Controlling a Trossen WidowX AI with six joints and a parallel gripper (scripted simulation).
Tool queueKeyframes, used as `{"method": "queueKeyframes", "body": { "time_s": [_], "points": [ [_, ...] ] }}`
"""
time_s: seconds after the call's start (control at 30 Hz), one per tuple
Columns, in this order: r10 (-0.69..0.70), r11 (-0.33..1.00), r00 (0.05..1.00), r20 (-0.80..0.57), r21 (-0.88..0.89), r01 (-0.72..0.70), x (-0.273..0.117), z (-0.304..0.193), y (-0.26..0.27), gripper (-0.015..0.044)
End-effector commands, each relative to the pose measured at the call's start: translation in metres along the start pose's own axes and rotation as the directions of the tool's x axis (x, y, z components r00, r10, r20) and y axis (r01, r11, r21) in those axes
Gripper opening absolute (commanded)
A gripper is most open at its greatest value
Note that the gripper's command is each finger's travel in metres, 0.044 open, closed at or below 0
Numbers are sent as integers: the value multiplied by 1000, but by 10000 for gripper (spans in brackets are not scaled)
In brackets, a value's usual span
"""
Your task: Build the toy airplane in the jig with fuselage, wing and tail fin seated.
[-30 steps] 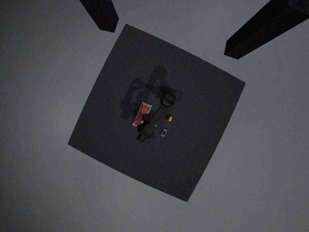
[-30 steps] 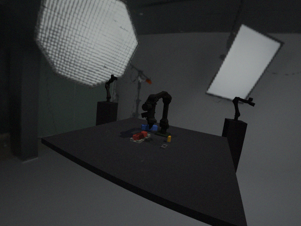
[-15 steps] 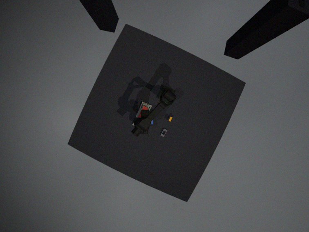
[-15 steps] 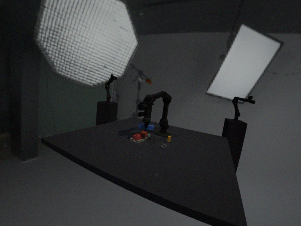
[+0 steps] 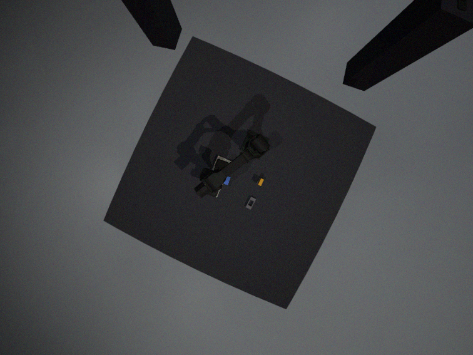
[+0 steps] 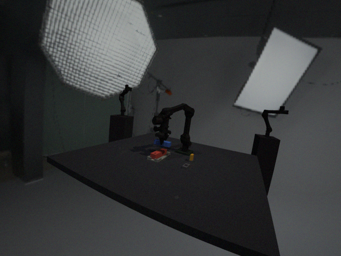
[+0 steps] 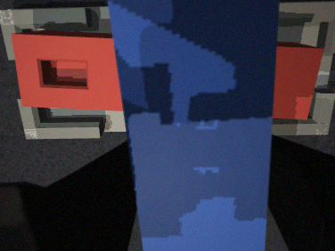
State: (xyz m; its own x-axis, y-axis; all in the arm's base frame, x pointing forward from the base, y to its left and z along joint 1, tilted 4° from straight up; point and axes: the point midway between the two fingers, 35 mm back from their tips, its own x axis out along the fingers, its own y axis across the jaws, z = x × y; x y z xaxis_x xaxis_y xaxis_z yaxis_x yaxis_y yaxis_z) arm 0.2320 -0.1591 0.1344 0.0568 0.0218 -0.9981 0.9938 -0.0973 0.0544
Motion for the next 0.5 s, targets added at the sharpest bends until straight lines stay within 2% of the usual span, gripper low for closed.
{"method": "queueKeyframes", "body": {
  "time_s": [0.0,0.13,0.37,0.47],
  "points": [
    [8,997,1000,-2,75,-8,1,7,-8,0],
    [9,992,1000,-3,123,-8,3,12,-14,0],
    [9,992,1000,-3,123,-8,3,12,-13,184],
    [9,992,1000,-3,123,-8,3,12,-13,195]
  ]
}}
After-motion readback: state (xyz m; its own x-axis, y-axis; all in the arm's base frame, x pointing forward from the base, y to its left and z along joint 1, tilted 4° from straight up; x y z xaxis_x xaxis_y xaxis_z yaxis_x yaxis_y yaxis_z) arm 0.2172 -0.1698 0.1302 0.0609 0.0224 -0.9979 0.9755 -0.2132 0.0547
